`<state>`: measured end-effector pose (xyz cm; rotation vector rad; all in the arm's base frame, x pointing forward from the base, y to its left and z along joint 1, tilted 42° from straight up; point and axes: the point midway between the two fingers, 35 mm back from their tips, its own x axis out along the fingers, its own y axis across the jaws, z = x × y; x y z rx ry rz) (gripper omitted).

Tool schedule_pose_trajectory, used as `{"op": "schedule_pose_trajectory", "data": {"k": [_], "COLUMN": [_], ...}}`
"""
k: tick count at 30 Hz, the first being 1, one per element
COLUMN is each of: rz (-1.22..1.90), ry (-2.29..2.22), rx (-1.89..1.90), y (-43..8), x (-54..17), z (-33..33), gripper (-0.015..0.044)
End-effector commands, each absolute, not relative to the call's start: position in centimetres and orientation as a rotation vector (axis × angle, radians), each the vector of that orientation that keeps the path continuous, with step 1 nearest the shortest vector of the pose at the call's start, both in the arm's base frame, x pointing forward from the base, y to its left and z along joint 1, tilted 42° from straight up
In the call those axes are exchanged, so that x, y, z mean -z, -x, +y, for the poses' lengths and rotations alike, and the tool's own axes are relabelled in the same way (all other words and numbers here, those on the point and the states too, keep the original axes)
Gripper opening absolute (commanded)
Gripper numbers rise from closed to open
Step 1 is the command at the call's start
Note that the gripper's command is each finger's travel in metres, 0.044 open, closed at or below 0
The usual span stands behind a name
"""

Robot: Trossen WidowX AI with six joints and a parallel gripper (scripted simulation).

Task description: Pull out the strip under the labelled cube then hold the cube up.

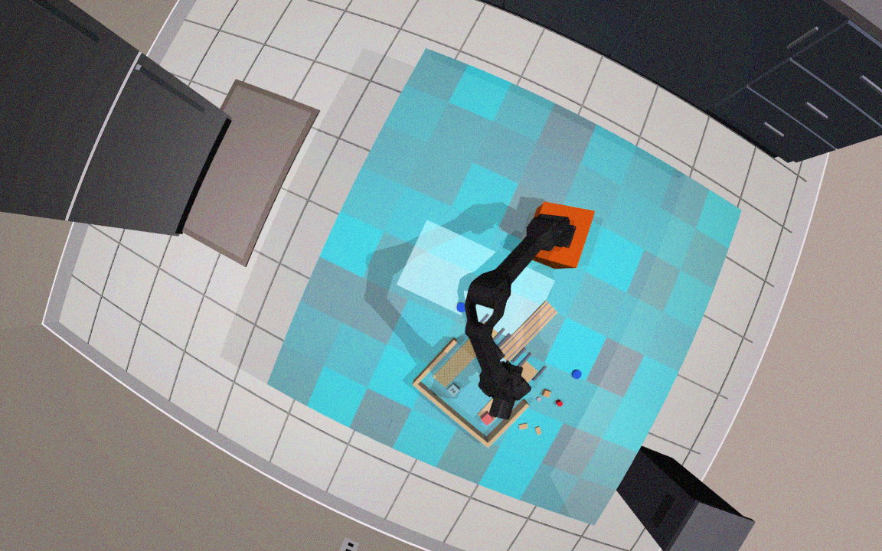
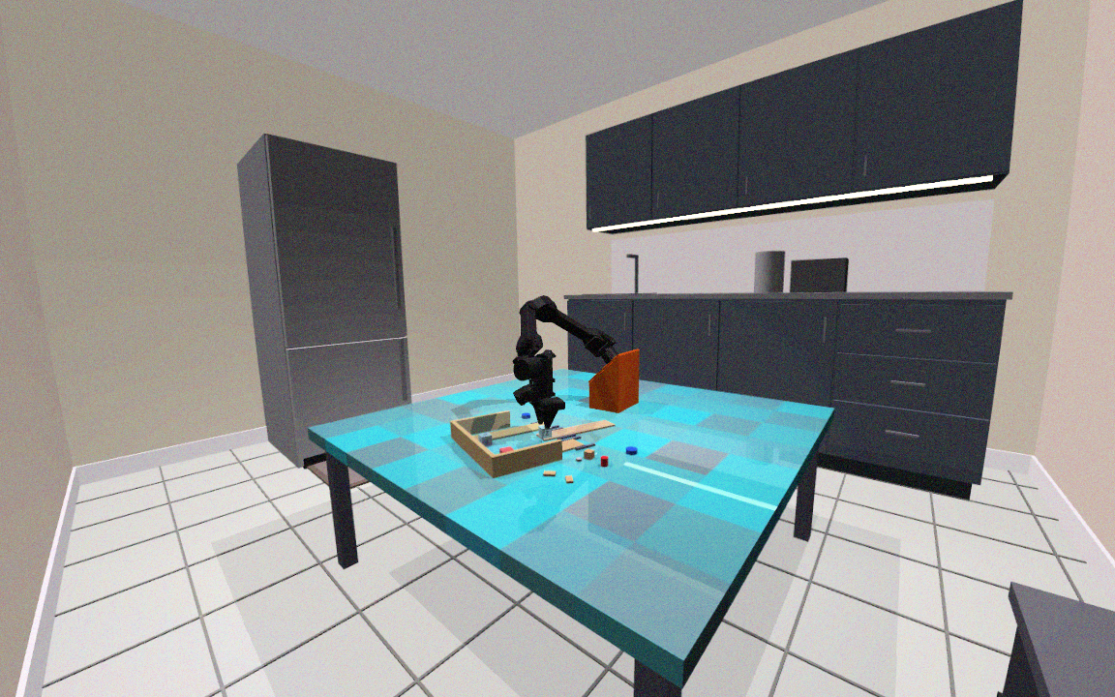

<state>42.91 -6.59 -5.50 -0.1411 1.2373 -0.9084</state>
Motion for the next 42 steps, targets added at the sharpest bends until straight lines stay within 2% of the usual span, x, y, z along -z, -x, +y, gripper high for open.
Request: {"op": "schedule_pose_trajectory", "data": {"k": [1, 22, 25, 34, 38, 42], "rz": [1.251, 1.251, 1.245, 1.245, 1.247, 1.258], "ry": [0.154, 0.155, 0.145, 0.145, 0.147, 0.159], "rx": [0.914, 0.914, 0.913, 0.913, 0.912, 0.907], "y": [-42.4, -42.4, -42.6, -42.6, -42.5, -41.6], "x": [6.3, 7.5, 7.3, 7.3, 7.3, 7.0], "z": [-7.3, -8.3, -8.2, -8.2, -8.1, -7.8], "gripper": [0.0250, 0.0250, 0.0171, 0.0111, 0.0006, 0.0000]}}
